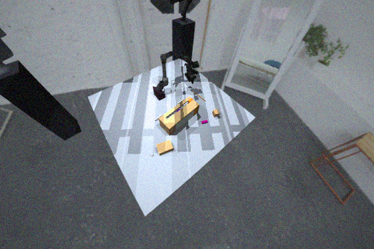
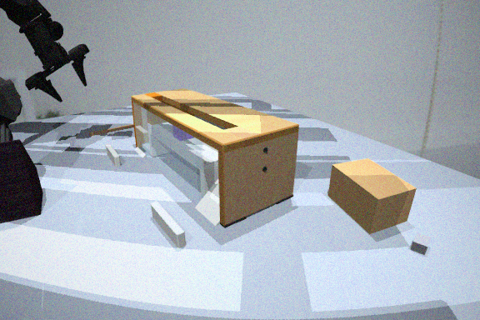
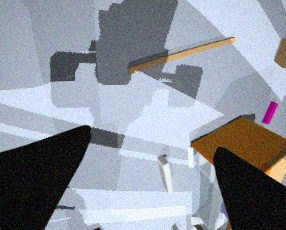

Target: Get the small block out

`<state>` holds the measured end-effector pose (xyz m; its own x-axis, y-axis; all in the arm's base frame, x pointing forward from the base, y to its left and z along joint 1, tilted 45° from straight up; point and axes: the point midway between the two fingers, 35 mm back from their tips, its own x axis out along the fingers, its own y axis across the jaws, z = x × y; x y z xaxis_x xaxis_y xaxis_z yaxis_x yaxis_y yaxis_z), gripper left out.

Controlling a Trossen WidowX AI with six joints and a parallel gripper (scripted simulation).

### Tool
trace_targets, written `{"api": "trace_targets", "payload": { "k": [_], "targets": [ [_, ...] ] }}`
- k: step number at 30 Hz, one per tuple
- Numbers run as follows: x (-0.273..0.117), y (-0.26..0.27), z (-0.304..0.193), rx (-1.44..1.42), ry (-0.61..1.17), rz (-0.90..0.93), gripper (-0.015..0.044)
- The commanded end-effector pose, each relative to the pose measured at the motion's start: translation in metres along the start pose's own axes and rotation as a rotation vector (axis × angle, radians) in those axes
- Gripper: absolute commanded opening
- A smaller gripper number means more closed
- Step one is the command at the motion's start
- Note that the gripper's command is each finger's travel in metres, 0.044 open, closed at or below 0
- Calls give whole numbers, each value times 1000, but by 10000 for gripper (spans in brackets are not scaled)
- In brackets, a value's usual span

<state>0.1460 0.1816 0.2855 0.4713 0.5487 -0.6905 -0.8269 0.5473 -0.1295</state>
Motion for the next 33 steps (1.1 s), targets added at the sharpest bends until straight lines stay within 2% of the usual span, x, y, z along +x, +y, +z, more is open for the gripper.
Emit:
{"api": "trace_targets", "payload": {
  "k": [1,10,15,26,33],
  "targets": [
    [40,-57,-19,-171,193,-34,400],
    [63,-133,-69,-292,371,5,400],
    [72,-167,-111,-362,429,127,400],
    [68,-218,-213,-461,311,373,400],
    [67,-220,-220,-465,295,381,400]
  ]
}}
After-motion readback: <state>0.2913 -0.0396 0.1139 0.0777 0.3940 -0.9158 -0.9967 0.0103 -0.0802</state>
